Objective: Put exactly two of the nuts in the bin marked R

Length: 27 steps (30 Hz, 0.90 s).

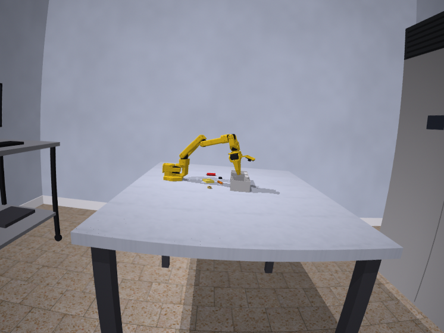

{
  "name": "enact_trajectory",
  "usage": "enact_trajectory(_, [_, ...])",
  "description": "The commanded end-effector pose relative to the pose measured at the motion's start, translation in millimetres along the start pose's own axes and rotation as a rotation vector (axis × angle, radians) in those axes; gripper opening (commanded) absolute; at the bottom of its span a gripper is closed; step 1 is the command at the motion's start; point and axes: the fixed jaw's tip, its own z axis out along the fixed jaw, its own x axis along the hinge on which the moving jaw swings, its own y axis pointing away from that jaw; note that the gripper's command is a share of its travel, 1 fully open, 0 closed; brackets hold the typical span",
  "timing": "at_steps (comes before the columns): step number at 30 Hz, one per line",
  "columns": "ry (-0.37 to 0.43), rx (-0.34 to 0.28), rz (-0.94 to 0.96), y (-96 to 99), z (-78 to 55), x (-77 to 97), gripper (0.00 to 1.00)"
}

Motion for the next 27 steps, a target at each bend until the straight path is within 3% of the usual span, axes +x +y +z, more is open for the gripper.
enact_trajectory(1, [-0.056, 0.002, 0.017, -2.0, -11.8, -8.4, 0.00])
enact_trajectory(6, [-0.056, 0.002, 0.017, -2.0, -11.8, -8.4, 0.00])
enact_trajectory(7, [-0.114, 0.006, 0.052, -6.3, -17.8, -17.1, 0.00])
enact_trajectory(27, [-0.113, 0.006, 0.052, -6.3, -17.4, -17.0, 0.00])
